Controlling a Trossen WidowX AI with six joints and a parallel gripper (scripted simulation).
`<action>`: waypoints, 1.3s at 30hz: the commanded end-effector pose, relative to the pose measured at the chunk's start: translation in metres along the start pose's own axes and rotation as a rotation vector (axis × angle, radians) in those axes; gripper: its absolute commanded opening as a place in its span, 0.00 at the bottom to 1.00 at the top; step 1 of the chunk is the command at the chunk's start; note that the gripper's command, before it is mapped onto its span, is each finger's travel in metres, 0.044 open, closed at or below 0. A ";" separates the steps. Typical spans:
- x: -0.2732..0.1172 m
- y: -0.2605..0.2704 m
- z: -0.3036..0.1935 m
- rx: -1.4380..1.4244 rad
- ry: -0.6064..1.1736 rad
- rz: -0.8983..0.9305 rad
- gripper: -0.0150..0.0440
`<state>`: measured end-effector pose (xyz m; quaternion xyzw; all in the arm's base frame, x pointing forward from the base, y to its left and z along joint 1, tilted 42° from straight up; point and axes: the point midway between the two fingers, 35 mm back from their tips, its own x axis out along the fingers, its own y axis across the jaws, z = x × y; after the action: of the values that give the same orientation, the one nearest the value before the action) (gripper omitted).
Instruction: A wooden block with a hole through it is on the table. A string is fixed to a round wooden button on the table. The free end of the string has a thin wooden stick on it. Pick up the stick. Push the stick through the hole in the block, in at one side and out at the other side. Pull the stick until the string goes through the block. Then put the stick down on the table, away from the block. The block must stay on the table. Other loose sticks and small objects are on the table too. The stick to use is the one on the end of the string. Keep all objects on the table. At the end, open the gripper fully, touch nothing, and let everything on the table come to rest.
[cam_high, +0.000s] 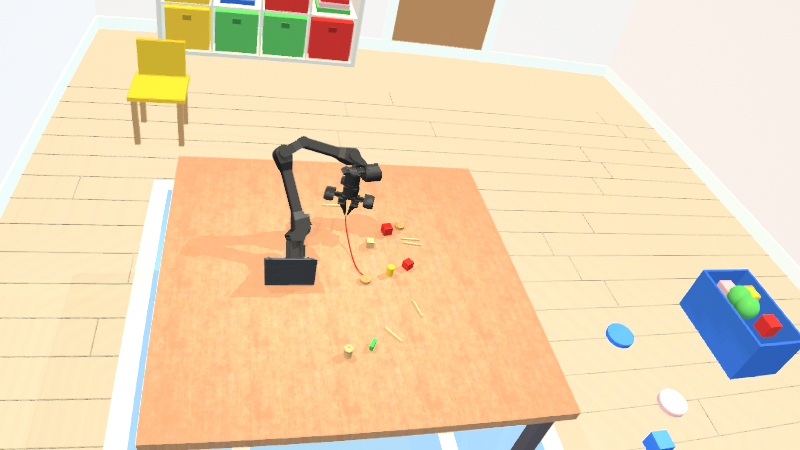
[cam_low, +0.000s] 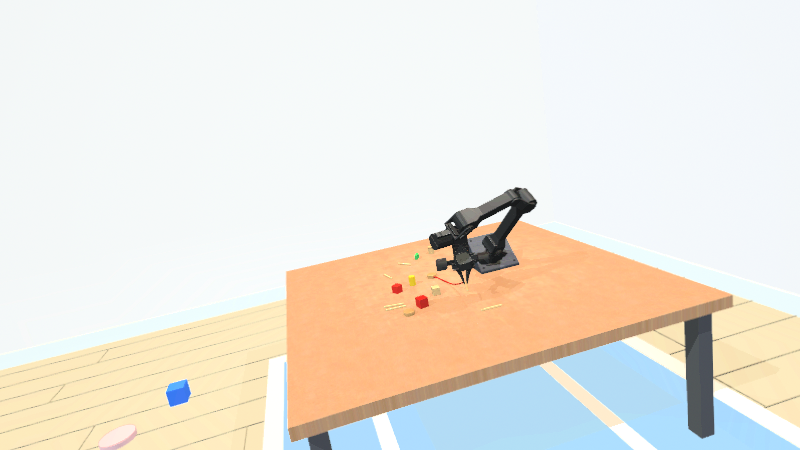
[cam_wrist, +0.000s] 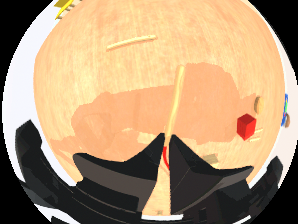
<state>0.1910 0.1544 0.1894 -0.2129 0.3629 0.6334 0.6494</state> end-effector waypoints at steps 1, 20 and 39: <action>0.000 -0.003 -0.002 0.066 0.005 0.001 0.25; 0.000 -0.023 -0.016 0.615 0.046 0.005 0.25; 0.000 -0.042 -0.033 1.158 0.087 -0.003 0.25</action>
<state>0.2213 0.1305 0.1621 0.1167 0.6564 0.3608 0.6522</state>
